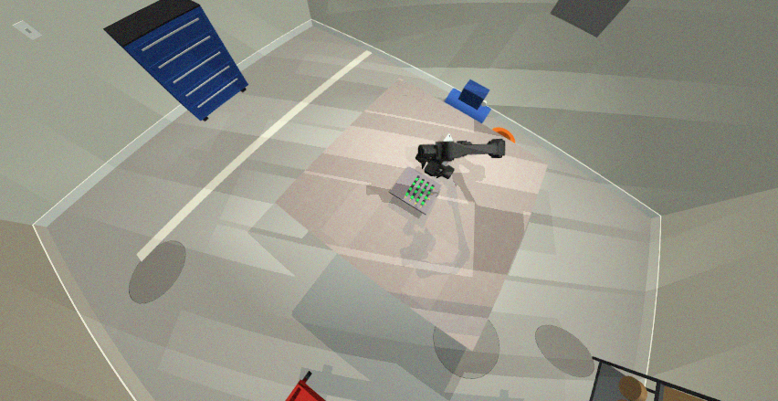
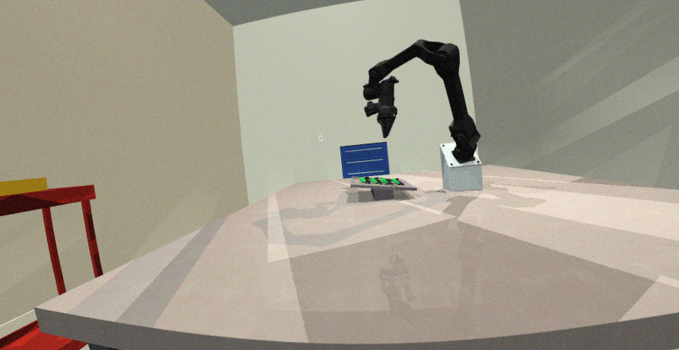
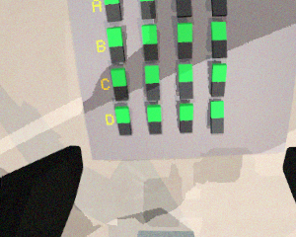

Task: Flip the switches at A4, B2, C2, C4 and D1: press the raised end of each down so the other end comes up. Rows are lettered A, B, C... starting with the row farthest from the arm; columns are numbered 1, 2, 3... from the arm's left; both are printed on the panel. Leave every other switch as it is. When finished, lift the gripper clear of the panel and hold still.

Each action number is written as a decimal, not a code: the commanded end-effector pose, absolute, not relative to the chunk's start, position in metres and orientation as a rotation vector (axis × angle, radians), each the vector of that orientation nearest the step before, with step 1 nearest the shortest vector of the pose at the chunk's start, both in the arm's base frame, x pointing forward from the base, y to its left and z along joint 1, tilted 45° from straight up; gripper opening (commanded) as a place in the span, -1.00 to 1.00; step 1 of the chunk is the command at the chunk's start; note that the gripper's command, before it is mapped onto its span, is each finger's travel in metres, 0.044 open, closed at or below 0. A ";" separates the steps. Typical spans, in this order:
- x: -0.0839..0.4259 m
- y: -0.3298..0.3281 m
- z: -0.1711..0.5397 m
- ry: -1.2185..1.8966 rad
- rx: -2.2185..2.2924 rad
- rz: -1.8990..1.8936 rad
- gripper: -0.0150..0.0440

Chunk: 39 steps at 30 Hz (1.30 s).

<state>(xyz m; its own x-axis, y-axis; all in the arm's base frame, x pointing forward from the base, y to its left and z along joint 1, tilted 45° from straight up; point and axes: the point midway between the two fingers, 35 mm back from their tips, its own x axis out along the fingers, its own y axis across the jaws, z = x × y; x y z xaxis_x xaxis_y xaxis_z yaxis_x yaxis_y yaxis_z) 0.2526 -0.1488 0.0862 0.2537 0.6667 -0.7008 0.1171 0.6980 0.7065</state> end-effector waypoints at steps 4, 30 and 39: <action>0.287 -0.147 0.049 1.268 0.724 0.428 0.51; 0.345 -0.103 -0.036 1.214 0.702 0.437 -0.49; 0.349 -0.095 -0.044 1.214 0.702 0.438 -0.49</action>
